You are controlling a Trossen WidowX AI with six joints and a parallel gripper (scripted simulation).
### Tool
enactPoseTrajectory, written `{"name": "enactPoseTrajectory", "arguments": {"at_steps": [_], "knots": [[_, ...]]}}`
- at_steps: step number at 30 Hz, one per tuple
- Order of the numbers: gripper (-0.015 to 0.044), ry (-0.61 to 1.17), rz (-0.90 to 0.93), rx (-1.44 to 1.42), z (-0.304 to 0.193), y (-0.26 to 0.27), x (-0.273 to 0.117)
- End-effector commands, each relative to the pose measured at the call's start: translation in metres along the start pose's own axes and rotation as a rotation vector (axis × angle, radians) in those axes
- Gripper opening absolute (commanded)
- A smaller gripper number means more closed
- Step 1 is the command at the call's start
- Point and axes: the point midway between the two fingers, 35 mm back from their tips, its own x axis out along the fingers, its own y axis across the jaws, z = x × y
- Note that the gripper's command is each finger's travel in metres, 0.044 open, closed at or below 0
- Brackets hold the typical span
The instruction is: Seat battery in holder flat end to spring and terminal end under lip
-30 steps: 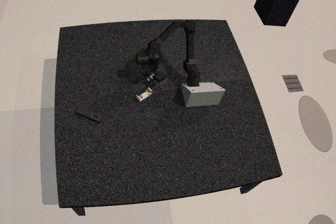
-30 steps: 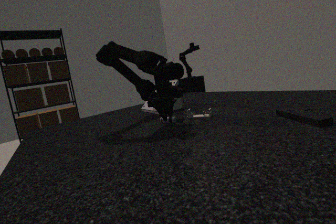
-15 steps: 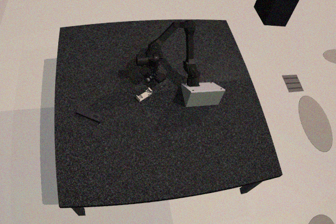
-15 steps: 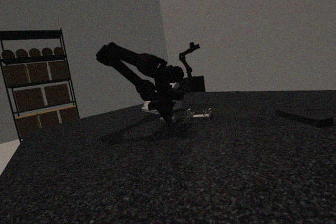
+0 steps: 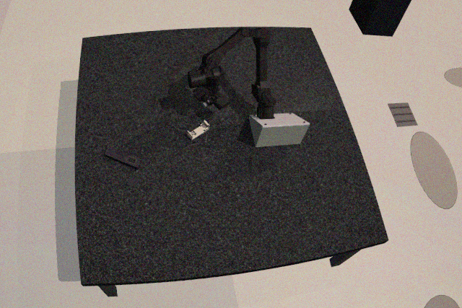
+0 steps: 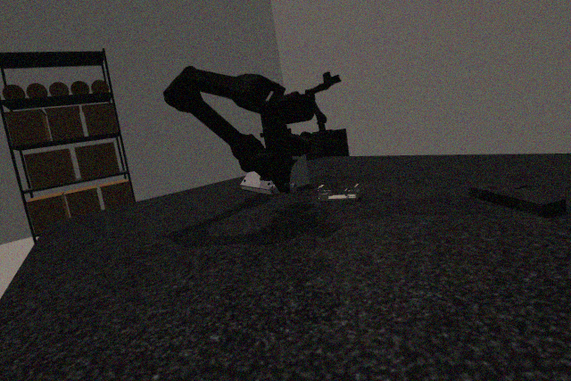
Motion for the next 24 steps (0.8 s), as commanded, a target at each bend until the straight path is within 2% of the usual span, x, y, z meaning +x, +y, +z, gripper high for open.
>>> {"name": "enactPoseTrajectory", "arguments": {"at_steps": [1,11,24], "knots": [[0.0078,-0.004,0.002,0.012,-0.002,-0.001,-0.011],[0.0078,-0.014,0.009,0.020,0.044,0.015,-0.023],[0.0078,-0.016,0.008,0.039,0.115,0.067,-0.040]]}}
